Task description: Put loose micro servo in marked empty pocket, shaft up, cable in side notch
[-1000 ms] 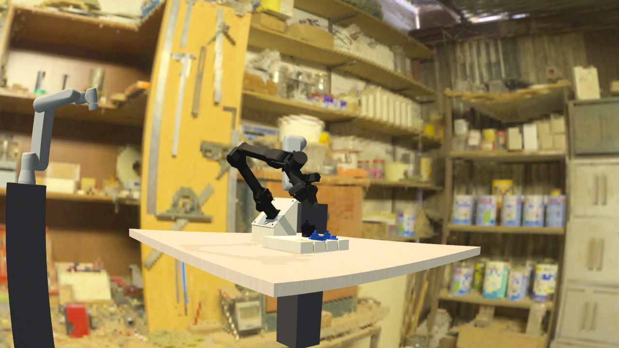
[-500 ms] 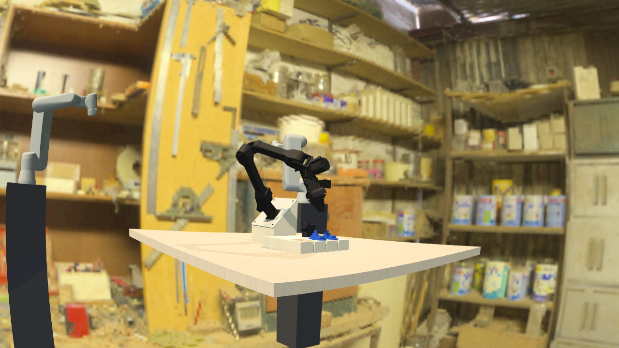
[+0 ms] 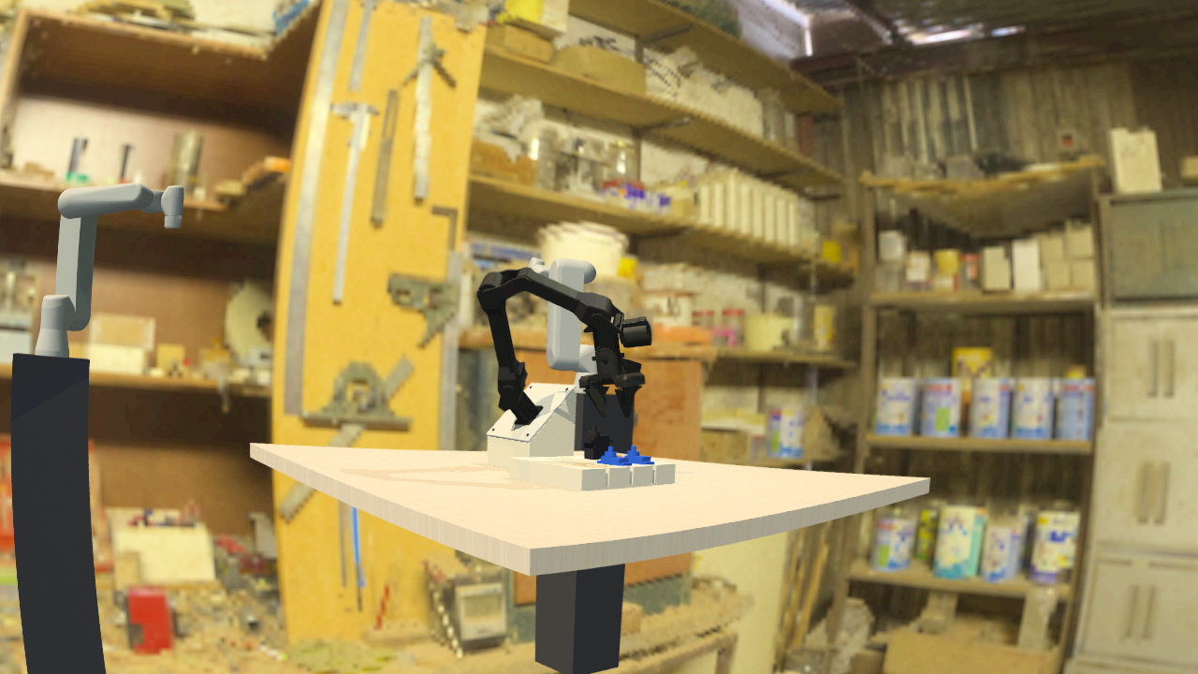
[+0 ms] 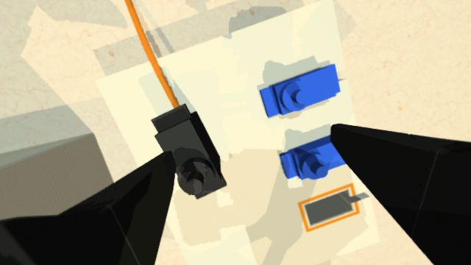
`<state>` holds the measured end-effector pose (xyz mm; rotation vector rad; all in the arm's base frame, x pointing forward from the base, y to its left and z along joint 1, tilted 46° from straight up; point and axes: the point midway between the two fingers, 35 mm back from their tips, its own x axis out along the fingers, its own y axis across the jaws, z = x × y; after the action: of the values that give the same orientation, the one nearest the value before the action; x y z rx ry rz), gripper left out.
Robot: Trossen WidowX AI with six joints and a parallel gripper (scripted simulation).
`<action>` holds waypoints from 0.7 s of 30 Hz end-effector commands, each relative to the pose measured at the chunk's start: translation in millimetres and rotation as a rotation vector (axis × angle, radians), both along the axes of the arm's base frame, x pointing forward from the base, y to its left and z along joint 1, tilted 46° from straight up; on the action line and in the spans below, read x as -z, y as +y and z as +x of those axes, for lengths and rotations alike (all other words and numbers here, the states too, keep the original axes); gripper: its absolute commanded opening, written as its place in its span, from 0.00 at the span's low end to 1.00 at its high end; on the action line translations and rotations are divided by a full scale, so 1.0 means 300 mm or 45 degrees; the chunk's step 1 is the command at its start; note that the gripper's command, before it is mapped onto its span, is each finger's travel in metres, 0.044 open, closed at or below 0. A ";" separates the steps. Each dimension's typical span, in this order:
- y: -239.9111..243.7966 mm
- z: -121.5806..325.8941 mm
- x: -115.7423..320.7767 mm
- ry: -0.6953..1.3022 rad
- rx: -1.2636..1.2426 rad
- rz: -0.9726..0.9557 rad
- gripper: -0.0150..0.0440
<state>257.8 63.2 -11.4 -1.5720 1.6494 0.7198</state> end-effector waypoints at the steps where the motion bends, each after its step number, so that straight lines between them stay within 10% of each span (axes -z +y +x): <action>1: 0.006 -0.087 0.026 0.153 -0.120 -0.106 1.00; 21: -0.054 -0.161 0.099 0.286 -0.225 -0.209 1.00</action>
<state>211.3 56.7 -32.6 -1.8194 1.7787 0.8962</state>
